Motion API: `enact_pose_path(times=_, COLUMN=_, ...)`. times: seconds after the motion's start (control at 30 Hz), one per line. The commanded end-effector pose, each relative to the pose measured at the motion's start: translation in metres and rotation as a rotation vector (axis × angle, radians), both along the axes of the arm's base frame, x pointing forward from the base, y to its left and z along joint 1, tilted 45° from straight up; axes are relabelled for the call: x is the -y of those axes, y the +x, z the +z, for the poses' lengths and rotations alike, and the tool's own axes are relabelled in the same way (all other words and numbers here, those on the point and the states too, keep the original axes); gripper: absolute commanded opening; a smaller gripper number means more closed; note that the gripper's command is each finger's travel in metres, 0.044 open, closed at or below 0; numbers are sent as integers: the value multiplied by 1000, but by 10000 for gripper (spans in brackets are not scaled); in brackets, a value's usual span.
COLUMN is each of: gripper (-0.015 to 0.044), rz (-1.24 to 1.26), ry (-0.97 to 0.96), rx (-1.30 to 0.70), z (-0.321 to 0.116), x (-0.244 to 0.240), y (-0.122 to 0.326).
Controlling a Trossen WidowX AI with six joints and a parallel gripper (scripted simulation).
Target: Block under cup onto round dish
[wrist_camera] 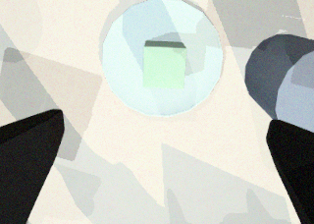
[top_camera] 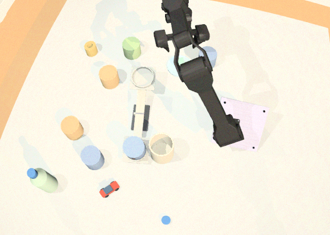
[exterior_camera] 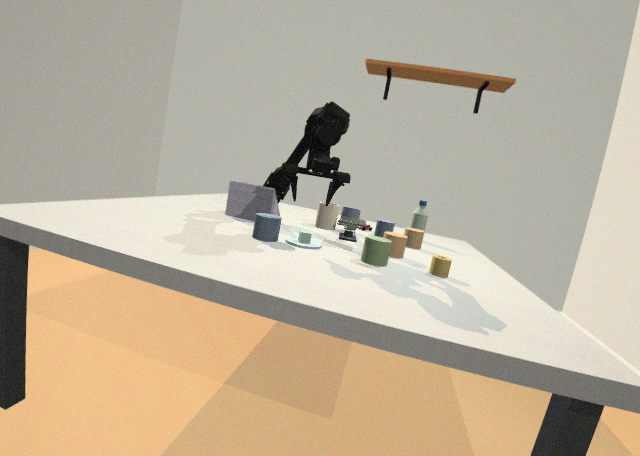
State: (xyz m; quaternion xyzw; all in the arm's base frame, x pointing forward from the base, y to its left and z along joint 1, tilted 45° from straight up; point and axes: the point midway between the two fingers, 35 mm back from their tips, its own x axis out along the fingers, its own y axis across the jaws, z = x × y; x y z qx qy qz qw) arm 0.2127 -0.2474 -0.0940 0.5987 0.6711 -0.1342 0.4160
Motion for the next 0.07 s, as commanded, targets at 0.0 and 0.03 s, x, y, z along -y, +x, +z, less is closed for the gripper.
enact_pose_path(times=0.0, gripper=440, rz=9, ry=-3, rx=-1, z=2, x=2, y=0)
enact_pose_path(times=0.03, gripper=440, rz=9, ry=-3, rx=-1, z=2, x=2, y=0)
